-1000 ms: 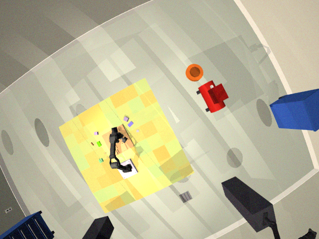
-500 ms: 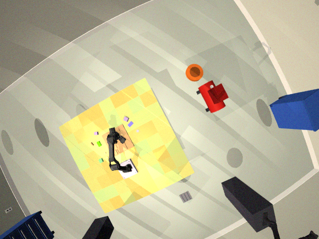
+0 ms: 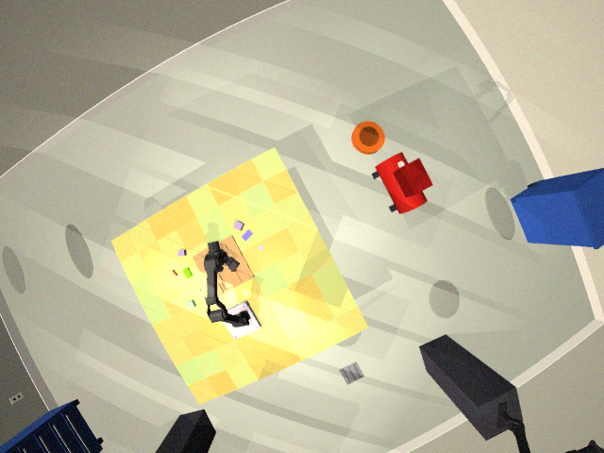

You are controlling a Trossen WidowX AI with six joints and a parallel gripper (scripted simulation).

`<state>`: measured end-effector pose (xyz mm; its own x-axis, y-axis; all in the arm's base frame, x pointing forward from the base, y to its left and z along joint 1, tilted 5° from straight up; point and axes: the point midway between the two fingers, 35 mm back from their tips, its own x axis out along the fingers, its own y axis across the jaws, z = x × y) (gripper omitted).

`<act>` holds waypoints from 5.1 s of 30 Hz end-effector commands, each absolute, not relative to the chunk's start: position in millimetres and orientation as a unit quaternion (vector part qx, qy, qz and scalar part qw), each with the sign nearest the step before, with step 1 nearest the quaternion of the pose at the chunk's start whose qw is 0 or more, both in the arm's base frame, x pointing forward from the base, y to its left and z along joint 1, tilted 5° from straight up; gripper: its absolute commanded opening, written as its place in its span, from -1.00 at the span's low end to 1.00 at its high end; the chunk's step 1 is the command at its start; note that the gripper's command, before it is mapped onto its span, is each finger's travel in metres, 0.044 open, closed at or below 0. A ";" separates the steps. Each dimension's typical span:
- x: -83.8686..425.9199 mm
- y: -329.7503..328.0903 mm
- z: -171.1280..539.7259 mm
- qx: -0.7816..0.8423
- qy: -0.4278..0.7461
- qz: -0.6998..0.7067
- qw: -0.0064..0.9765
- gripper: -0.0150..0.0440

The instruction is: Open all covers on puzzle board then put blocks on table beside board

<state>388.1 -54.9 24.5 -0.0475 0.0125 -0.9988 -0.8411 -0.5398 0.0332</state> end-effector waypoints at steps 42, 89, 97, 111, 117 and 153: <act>385.4 -55.4 -1.3 -0.603 0.344 0.639 0.332 0.00; 385.4 -54.6 -15.0 -0.602 0.344 0.638 0.334 -0.22; 386.5 -54.6 -4.6 -0.602 0.344 0.638 0.334 -0.22; 387.6 -54.4 13.9 -0.603 0.344 0.638 0.333 -0.22; 387.7 -54.3 21.8 -0.603 0.344 0.638 0.333 -0.22; 381.5 -83.0 76.5 -0.603 0.345 0.638 0.332 -0.22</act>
<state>386.9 -68.3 75.2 -0.0493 0.0120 -0.9987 -0.8380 -0.5446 0.0348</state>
